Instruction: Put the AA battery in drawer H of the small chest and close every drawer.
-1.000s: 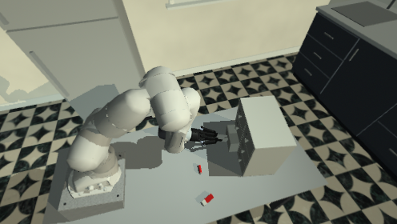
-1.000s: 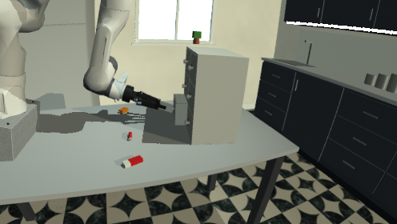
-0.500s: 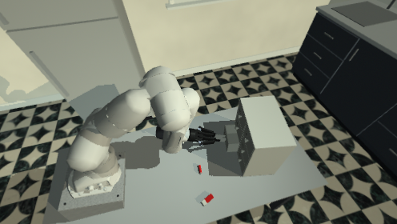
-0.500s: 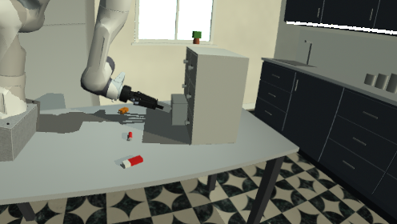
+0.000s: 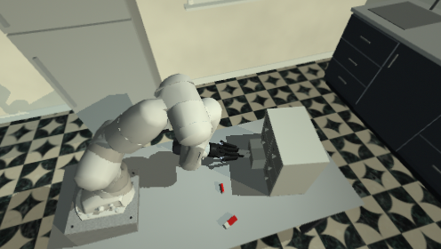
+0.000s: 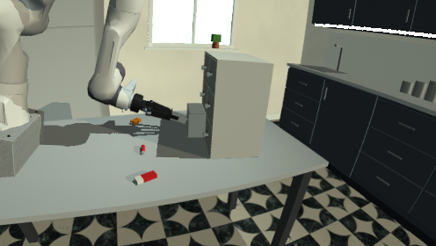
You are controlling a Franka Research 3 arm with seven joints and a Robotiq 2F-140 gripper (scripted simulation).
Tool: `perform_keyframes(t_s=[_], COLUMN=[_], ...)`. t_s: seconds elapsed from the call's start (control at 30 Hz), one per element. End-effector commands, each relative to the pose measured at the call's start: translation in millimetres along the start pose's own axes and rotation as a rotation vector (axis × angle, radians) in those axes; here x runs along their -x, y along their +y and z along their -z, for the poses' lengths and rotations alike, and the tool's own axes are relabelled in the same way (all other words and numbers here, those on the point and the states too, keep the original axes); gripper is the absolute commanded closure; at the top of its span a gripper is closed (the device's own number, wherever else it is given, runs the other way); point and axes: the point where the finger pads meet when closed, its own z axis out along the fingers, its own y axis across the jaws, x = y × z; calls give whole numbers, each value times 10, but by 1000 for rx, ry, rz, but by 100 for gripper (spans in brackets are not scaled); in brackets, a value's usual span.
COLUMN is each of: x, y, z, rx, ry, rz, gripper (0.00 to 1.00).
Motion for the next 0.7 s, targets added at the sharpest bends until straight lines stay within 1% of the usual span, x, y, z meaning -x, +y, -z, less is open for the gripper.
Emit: perform_keyframes(t_s=[0.0,0.3,0.47,0.57,0.67], x=[10,10,10,10,10], y=[-8,-8,-8,-8,-8], z=[19,19,19,19,19], rx=[0,0,0,0,0], ry=[-2,-2,-2,-2,-2], rz=[-4,-4,-4,-4,-4], gripper=[92,92,85,85,80])
